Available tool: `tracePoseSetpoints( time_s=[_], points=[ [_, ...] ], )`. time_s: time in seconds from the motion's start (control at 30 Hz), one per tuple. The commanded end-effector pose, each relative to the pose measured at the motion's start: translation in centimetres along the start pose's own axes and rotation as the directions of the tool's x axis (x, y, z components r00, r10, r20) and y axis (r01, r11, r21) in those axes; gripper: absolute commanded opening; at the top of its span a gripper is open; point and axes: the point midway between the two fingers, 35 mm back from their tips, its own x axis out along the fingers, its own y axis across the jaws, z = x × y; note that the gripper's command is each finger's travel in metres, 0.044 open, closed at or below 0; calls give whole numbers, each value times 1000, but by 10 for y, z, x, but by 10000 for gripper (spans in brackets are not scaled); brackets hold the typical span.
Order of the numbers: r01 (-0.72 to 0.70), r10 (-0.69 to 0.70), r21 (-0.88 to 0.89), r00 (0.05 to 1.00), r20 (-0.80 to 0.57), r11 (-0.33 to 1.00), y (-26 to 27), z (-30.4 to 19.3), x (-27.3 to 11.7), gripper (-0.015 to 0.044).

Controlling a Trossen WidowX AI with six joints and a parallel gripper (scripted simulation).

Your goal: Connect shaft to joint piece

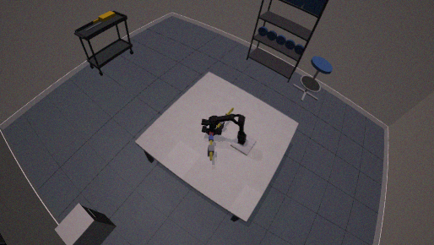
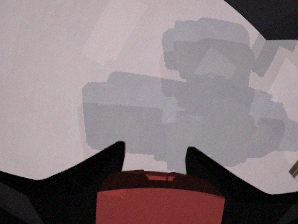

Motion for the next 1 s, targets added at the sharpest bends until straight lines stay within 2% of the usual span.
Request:
tracePoseSetpoints(
  time_s=[0.0,0.37,0.97],
  points=[
    [-1,-1,46,998,60,999,-2,2,-3,0],
    [7,-40,162,978,206,987,-8,5,-8,0],
    [-1,-44,197,973,225,980,-8,7,-10,0]
  ],
)
